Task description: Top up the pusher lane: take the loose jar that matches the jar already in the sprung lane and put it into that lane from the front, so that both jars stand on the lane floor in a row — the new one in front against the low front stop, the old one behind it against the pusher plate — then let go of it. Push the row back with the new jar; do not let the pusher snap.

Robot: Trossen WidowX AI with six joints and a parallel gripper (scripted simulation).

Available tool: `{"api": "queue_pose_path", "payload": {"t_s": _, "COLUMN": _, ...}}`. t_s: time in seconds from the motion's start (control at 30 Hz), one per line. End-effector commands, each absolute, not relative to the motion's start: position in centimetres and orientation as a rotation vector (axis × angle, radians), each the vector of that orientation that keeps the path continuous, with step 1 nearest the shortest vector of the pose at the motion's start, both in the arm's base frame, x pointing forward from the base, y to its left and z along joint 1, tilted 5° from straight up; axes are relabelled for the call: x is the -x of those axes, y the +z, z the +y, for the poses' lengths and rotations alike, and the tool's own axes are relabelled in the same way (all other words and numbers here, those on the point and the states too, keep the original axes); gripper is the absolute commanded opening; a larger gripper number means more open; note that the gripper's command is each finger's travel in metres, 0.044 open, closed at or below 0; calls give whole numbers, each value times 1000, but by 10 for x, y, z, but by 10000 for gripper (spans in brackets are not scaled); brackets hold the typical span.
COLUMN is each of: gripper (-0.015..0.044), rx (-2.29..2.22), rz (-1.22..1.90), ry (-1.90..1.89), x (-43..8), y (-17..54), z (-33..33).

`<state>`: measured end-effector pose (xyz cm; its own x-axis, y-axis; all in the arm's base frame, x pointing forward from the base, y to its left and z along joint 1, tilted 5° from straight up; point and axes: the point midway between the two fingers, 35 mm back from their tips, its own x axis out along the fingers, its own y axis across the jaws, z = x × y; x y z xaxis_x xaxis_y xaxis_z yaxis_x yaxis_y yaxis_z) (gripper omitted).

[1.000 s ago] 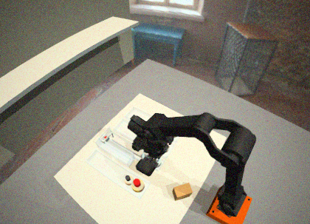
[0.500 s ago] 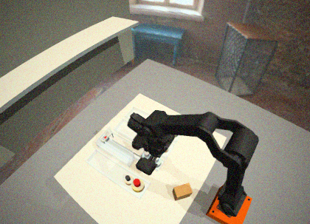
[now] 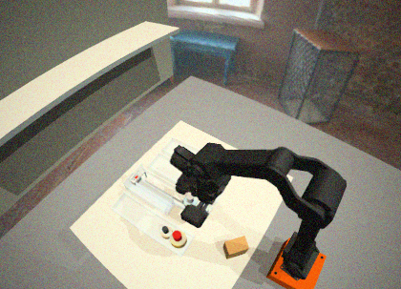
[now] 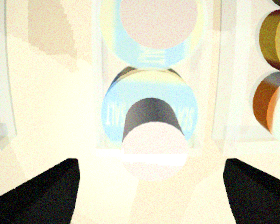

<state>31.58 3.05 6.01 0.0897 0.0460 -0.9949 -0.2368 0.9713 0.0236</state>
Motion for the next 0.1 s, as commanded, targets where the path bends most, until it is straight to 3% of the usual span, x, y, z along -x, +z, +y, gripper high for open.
{"api": "queue_pose_path", "payload": {"t_s": 0.0, "gripper": 307, "rx": 158, "rz": 1464, "ry": 215, "x": -302, "y": 60, "z": 27}}
{"api": "queue_pose_path", "payload": {"t_s": 0.07, "gripper": 307, "rx": 158, "rz": 1465, "ry": 215, "x": -295, "y": 60, "z": 25}}
